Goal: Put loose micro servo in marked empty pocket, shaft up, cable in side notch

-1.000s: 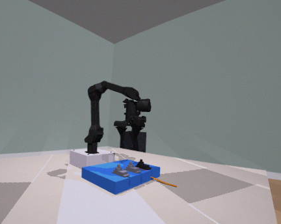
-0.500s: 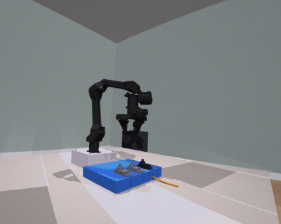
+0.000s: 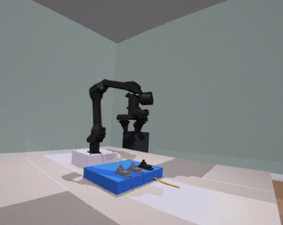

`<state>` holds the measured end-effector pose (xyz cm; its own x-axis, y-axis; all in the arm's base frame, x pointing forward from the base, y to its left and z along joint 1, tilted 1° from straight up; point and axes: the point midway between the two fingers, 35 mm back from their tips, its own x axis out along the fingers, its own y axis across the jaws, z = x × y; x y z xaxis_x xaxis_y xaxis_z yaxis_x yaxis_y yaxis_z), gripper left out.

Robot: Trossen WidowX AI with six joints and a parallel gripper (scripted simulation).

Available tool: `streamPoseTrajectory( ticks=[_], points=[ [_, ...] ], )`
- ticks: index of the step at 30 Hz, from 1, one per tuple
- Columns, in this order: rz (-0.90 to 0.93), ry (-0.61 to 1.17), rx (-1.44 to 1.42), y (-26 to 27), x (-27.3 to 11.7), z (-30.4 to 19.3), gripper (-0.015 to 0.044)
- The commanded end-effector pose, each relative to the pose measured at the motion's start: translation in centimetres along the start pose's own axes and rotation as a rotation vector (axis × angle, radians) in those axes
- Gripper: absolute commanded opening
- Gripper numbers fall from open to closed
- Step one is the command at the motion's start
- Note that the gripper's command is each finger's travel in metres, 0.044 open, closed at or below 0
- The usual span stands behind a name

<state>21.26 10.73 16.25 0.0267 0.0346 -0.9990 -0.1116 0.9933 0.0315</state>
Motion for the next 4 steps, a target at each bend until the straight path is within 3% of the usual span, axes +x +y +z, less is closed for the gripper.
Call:
streamPoseTrajectory(
  ticks=[1, 4],
  points=[
    [0.000, -0.001, -0.004, 0.00, -0.07, 0.02, 0.0440],
    [0.000, -0.001, -0.004, 0.00, -0.07, 0.02, 0.0440]
  ],
)
